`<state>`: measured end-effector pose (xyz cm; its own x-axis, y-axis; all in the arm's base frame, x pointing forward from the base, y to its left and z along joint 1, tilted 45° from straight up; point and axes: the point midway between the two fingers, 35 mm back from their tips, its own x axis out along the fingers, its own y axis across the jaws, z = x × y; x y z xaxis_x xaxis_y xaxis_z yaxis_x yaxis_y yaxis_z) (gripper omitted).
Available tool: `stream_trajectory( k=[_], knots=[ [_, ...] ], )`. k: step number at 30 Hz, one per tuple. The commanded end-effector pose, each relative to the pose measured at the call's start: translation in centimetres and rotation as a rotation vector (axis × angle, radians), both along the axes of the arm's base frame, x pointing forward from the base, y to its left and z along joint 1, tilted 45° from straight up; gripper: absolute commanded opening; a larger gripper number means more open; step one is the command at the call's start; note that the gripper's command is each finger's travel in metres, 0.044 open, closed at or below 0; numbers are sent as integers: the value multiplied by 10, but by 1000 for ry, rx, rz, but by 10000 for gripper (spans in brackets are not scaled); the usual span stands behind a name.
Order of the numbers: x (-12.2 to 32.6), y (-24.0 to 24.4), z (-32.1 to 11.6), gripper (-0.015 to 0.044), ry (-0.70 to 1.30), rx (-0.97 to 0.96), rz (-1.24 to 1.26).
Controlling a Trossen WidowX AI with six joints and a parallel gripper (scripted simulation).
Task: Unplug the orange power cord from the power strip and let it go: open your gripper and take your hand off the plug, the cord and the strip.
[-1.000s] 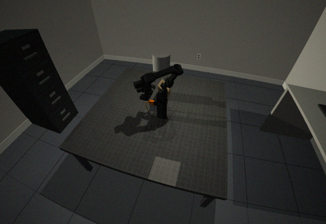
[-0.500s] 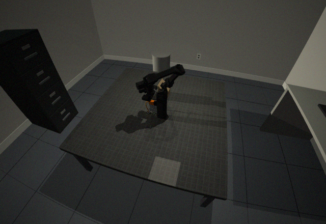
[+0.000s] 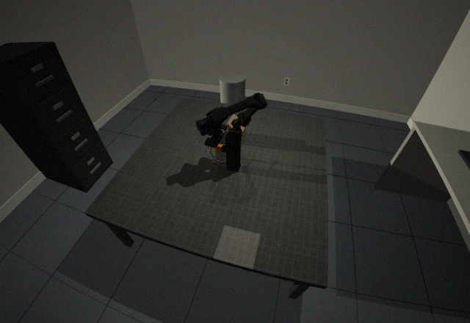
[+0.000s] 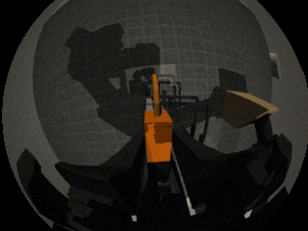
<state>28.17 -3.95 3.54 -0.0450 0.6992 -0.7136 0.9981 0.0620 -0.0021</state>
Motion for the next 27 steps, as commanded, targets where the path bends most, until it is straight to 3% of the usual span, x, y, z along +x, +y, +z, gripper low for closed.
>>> stream_trajectory(
  k=[1,6,27],
  knots=[
    [0,0,0,48,1,0,1],
    [0,0,0,0,1,0,1],
    [3,-24,-20,0,2,-3,-1]
  ],
)
